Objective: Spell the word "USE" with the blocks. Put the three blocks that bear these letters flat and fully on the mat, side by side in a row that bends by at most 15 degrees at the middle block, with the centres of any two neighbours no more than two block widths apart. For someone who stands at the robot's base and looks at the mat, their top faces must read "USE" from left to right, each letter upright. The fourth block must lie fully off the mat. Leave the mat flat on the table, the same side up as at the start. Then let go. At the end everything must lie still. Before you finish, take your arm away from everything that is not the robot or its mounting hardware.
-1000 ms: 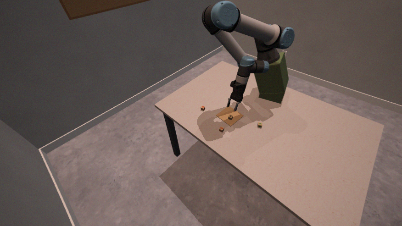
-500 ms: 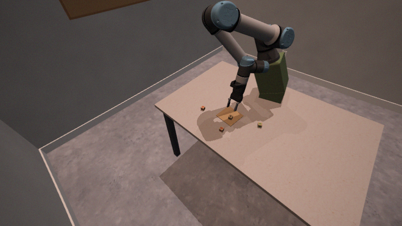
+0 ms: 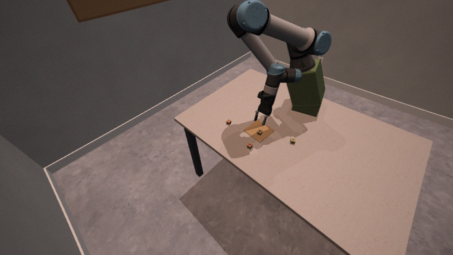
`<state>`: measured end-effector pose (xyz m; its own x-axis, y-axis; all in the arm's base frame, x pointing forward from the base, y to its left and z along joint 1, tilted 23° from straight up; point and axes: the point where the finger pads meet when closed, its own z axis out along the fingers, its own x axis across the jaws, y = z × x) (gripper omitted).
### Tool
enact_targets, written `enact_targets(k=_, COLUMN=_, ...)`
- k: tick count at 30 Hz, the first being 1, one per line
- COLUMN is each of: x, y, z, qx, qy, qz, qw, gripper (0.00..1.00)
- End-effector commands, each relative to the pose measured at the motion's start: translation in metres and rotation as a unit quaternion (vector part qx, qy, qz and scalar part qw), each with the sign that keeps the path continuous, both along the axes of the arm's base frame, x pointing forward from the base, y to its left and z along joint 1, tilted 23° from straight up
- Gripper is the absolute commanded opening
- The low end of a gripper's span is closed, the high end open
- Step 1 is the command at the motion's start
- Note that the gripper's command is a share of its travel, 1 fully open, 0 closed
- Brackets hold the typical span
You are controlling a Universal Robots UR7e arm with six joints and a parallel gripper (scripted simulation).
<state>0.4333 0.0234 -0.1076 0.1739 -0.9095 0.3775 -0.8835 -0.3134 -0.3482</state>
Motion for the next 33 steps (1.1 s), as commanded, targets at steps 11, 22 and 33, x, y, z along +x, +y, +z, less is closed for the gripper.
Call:
enact_targets(k=11, x=0.076, y=-0.134, z=0.057, qx=0.002, qy=0.001, qz=0.000, qw=1.000, gripper=1.00)
enact_targets(k=22, x=0.085, y=-0.174, z=0.079, qx=-0.001, qy=-0.002, qz=0.000, qw=1.000, gripper=1.00)
enact_targets(k=33, x=0.085, y=-0.174, z=0.079, qx=-0.001, qy=-0.002, qz=0.000, qw=1.000, gripper=1.00)
